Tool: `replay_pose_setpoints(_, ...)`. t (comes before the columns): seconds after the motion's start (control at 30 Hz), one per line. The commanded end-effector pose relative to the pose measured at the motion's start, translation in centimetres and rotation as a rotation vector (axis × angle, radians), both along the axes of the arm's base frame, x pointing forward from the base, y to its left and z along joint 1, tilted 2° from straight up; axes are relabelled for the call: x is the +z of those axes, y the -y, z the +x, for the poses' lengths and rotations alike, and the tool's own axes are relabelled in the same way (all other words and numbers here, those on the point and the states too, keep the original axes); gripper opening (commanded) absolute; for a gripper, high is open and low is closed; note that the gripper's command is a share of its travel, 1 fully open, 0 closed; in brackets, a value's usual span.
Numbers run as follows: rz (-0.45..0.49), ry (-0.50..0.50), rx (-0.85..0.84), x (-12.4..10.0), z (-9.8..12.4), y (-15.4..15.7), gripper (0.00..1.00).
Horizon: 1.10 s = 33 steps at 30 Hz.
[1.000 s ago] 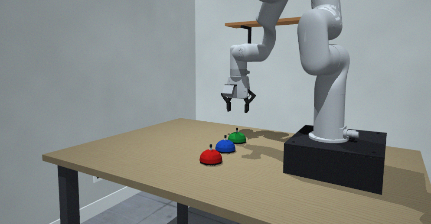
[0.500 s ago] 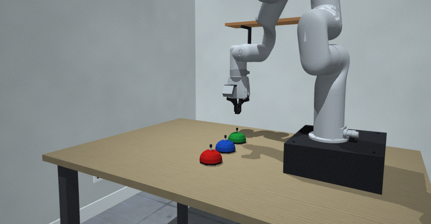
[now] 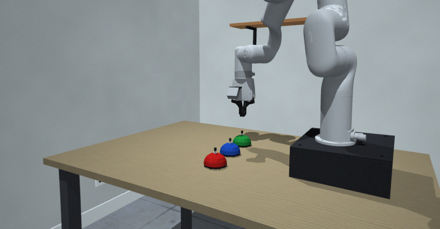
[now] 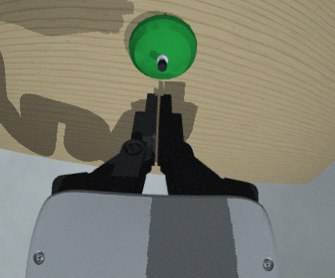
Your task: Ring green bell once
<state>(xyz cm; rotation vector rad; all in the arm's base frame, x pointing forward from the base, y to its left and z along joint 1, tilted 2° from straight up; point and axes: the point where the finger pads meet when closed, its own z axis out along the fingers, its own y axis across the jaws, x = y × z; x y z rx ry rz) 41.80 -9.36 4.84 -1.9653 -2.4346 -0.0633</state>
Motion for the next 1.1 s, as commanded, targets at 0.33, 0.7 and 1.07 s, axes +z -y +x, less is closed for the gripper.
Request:
replay_pose_setpoints(0.33, -0.001, 0.004, 0.000, 0.1, 0.1, 0.0, 0.00)
replay_pose_setpoints(0.7, -0.001, 0.004, 0.000, 0.0, 0.2, 0.0, 0.00)
replay_pose_setpoints(1.07, -0.001, 0.004, 0.000, -1.0, 0.2, 0.0, 0.00)
